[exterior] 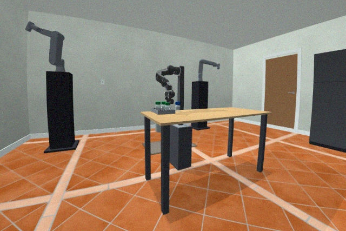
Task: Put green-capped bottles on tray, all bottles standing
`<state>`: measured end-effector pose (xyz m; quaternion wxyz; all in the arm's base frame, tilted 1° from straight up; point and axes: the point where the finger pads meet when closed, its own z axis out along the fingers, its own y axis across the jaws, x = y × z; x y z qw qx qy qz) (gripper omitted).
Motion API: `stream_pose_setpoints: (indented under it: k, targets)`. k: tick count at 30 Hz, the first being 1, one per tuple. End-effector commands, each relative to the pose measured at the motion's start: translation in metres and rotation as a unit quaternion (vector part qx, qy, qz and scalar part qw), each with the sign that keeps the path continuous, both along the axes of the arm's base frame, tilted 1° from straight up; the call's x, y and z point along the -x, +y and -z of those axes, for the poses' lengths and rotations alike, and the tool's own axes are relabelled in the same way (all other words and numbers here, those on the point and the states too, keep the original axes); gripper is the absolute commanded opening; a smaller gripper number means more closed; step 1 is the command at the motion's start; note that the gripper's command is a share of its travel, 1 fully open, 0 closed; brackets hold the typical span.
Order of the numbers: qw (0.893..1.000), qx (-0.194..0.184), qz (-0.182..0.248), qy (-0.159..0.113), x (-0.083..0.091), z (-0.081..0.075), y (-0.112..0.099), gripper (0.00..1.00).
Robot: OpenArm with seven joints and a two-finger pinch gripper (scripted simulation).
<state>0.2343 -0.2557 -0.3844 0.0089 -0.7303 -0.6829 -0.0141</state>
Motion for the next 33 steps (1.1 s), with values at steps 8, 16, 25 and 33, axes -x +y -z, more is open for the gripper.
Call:
stream_pose_setpoints:
  k: [8, 16, 25, 33]
  targets:
    - [1.0, 0.0, 0.0, -0.001, -0.001, -0.001, 0.0, 0.52]
    - [1.0, 0.0, 0.0, -0.001, -0.001, -0.001, 0.0, 0.52]
    - [1.0, 0.0, 0.0, -0.001, -0.001, -0.001, 0.0, 0.52]
    - [1.0, 0.0, 0.0, -0.001, -0.001, -0.011, 0.0, 0.52]
